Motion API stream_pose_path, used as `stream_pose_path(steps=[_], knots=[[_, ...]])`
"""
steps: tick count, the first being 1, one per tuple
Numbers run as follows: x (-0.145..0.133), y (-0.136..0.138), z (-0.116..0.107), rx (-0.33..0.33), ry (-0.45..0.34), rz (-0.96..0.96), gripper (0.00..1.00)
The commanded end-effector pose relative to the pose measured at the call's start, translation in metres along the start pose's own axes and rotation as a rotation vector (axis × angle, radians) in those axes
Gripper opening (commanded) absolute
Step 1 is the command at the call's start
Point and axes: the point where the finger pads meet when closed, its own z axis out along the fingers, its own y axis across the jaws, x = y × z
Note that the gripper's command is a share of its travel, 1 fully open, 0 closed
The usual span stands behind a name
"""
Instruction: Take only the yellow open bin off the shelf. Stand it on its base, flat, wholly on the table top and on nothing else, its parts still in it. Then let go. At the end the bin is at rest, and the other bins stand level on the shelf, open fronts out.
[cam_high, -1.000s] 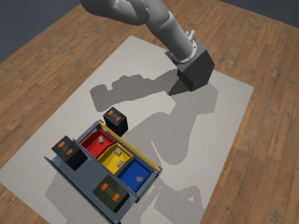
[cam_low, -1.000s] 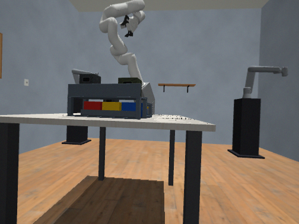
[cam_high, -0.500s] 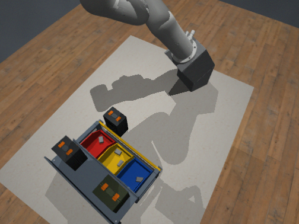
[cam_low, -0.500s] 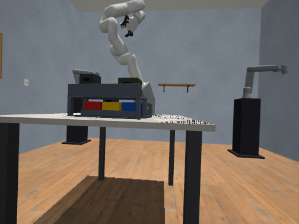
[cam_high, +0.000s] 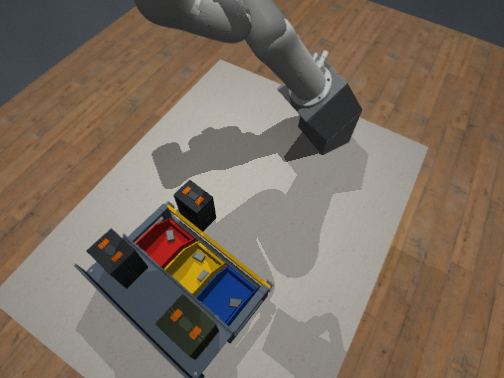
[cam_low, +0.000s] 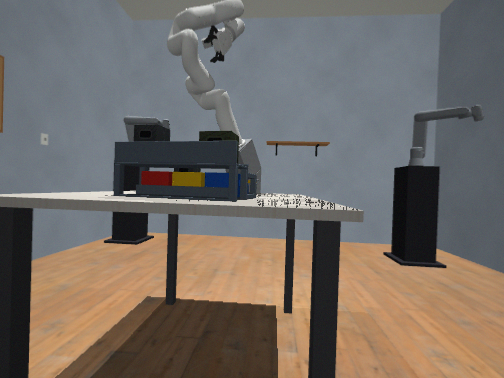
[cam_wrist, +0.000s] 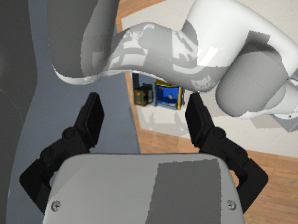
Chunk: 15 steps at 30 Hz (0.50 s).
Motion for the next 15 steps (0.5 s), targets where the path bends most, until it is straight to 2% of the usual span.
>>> stream_pose_path(steps=[1, 8, 9, 13, 15], knots=[[0.048, 0.01, 0.008, 0.133, -0.035, -0.22, 1.0], [0.048, 0.01, 0.008, 0.133, -0.035, -0.22, 1.0], [0.01, 0.002, 0.002, 0.026, -0.007, -0.044, 1.0], [0.048, 0.01, 0.008, 0.133, -0.035, -0.22, 1.0], [0.048, 0.01, 0.008, 0.133, -0.035, -0.22, 1.0]])
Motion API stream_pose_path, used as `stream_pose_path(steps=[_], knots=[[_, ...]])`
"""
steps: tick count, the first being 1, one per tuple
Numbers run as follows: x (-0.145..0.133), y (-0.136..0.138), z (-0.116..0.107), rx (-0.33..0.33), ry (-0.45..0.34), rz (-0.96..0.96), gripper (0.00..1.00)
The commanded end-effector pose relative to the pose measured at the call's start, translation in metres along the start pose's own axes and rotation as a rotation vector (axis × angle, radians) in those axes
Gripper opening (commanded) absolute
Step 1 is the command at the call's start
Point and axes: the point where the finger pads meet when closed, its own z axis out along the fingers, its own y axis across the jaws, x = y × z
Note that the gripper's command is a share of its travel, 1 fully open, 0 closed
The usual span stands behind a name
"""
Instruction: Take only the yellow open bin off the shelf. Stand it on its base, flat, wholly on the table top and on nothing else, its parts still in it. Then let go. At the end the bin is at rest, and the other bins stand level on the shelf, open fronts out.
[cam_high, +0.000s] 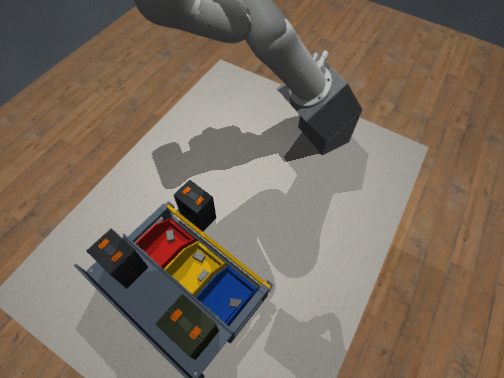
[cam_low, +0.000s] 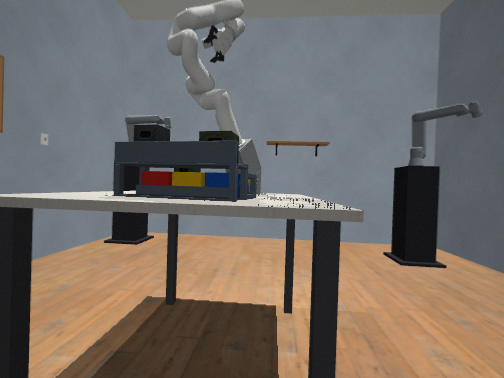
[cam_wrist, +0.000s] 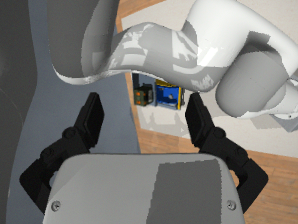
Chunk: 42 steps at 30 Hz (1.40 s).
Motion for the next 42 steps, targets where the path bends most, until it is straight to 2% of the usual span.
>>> stream_pose_path(steps=[1, 10, 11, 15, 27, 28, 32, 42], knots=[[0.048, 0.01, 0.008, 0.133, -0.035, -0.22, 1.0], [0.048, 0.01, 0.008, 0.133, -0.035, -0.22, 1.0], [0.01, 0.002, 0.002, 0.026, -0.007, -0.044, 1.0], [0.048, 0.01, 0.008, 0.133, -0.035, -0.22, 1.0], [0.048, 0.01, 0.008, 0.133, -0.035, -0.22, 1.0], [0.01, 0.002, 0.002, 0.026, -0.007, -0.044, 1.0], [0.048, 0.01, 0.008, 0.133, -0.035, -0.22, 1.0], [0.048, 0.01, 0.008, 0.133, -0.035, -0.22, 1.0]])
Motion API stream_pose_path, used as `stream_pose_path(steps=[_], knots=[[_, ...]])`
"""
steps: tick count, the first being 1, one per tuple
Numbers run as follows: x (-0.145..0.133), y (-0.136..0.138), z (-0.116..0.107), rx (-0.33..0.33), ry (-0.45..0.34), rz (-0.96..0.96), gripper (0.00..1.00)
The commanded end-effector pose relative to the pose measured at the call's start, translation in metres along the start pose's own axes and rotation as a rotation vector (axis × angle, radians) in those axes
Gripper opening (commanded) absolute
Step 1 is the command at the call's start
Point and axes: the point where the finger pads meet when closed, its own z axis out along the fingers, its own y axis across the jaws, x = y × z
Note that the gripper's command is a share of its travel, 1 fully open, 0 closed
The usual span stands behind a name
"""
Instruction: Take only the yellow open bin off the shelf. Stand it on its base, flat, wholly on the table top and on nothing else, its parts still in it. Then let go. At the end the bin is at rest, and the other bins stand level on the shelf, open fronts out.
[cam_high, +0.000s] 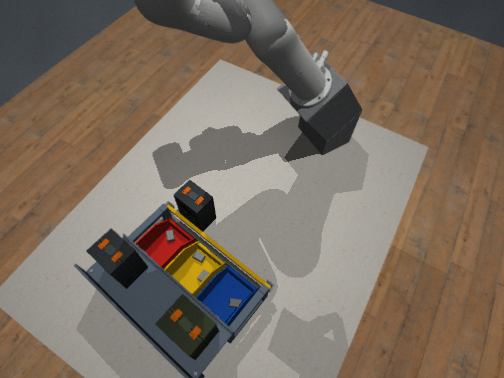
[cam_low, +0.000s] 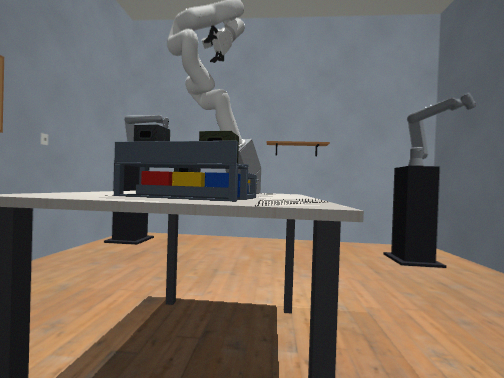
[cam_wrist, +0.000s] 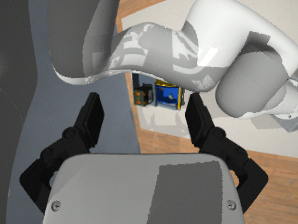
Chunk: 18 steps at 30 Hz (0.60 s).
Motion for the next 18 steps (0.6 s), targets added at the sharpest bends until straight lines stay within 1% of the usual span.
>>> stream_pose_path(steps=[1, 2, 3, 7, 18], knots=[[0.048, 0.01, 0.008, 0.133, -0.035, -0.22, 1.0], [0.048, 0.01, 0.008, 0.133, -0.035, -0.22, 1.0], [0.01, 0.002, 0.002, 0.026, -0.007, -0.044, 1.0], [0.048, 0.01, 0.008, 0.133, -0.035, -0.22, 1.0], [0.048, 0.01, 0.008, 0.133, -0.035, -0.22, 1.0]])
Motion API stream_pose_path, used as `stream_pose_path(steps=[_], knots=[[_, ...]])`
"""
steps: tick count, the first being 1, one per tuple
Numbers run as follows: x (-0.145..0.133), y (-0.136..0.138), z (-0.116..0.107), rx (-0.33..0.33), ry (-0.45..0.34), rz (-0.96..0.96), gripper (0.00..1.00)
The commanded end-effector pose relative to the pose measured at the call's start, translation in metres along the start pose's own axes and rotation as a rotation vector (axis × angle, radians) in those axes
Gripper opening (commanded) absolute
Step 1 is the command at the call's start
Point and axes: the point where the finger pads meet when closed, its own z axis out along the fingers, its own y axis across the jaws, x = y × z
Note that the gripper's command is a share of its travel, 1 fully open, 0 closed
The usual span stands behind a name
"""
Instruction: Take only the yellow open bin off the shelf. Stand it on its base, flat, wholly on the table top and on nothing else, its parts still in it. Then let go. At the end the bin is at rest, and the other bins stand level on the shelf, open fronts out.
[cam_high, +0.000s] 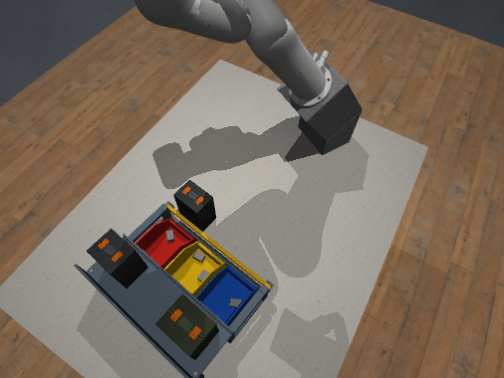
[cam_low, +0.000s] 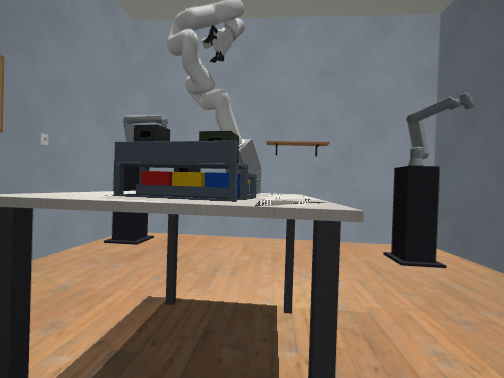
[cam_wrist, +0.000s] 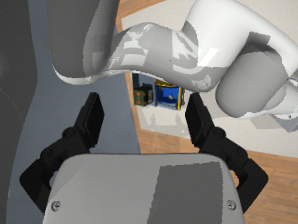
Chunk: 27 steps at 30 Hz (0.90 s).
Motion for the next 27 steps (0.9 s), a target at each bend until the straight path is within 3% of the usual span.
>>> stream_pose_path(steps=[1, 2, 6, 18, 19, 23, 27], knots=[[0.048, 0.01, 0.008, 0.133, -0.035, -0.22, 1.0], [0.01, 0.002, 0.002, 0.026, -0.007, -0.044, 1.0], [0.048, 0.01, 0.008, 0.133, -0.035, -0.22, 1.0], [0.048, 0.01, 0.008, 0.133, -0.035, -0.22, 1.0], [0.01, 0.002, 0.002, 0.026, -0.007, -0.044, 1.0], [0.048, 0.01, 0.008, 0.133, -0.035, -0.22, 1.0], [0.048, 0.01, 0.008, 0.133, -0.035, -0.22, 1.0]])
